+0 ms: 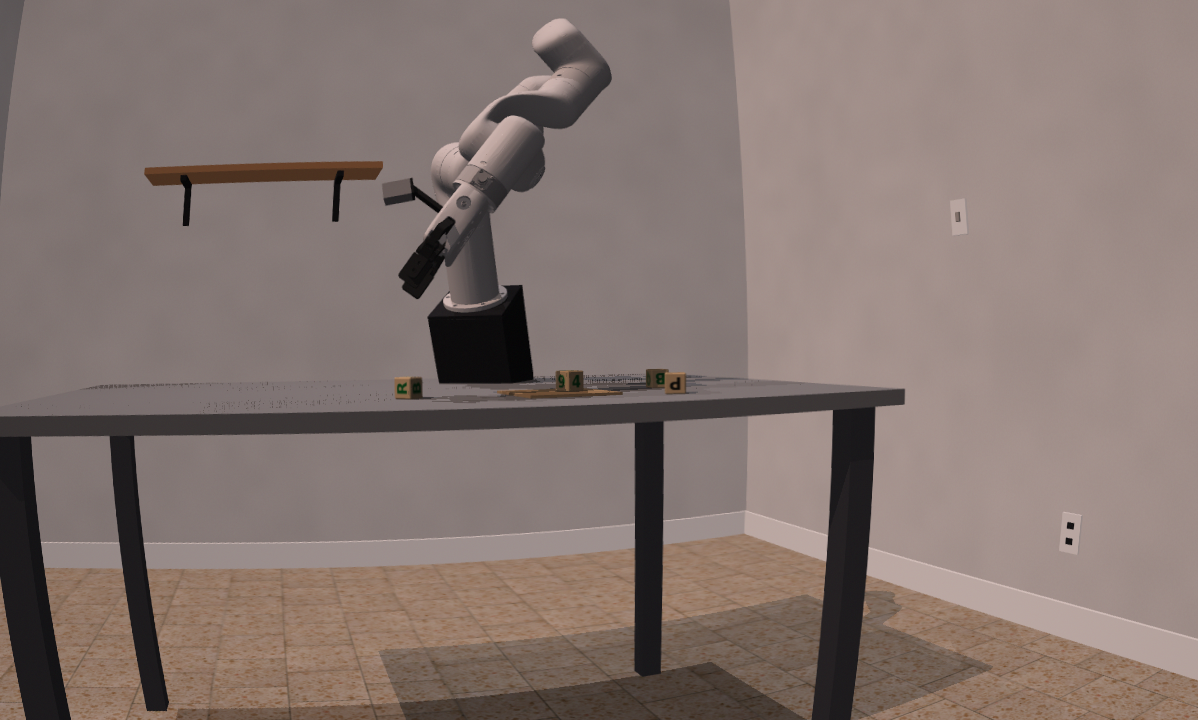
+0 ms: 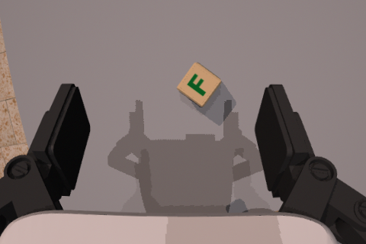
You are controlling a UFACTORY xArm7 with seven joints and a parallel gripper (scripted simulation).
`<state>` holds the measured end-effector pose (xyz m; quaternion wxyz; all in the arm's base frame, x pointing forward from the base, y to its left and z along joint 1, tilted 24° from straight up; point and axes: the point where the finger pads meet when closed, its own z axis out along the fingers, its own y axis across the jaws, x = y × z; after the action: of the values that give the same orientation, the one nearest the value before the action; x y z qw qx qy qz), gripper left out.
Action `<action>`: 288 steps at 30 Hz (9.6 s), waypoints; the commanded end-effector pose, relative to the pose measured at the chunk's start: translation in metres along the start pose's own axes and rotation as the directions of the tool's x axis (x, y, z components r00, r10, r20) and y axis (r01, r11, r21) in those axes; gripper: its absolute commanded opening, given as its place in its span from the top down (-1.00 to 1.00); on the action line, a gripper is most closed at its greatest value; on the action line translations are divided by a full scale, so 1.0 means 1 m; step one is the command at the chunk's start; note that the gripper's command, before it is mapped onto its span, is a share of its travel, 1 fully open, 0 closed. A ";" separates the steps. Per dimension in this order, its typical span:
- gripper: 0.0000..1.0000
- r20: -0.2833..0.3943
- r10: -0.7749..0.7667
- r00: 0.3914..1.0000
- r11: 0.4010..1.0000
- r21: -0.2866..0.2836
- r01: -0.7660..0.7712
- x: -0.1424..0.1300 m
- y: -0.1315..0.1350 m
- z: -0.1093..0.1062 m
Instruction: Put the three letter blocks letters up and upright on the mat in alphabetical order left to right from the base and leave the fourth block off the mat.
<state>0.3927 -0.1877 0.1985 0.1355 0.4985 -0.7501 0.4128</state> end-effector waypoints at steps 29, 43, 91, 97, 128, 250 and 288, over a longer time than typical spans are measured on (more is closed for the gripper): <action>-1.00 0.414 0.564 0.715 0.819 -0.394 -0.418 0.003 0.006 0.007; -1.00 0.418 0.576 0.703 0.810 -0.406 -0.422 0.002 0.007 0.008; -1.00 0.535 -0.533 0.656 0.839 0.233 0.492 -0.209 0.070 -0.100; -0.37 0.535 -0.533 0.656 0.839 0.233 0.492 -0.209 0.070 -0.100; -0.37 0.535 -0.533 0.656 0.839 0.233 0.492 -0.209 0.070 -0.100; -0.37 0.534 -0.533 0.656 0.839 0.233 0.492 -0.242 0.074 -0.056; -0.37 0.534 -0.533 0.656 0.839 0.233 0.492 -0.246 0.075 -0.051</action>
<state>0.4302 0.0195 0.0463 -0.0044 0.7948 -0.5691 0.2107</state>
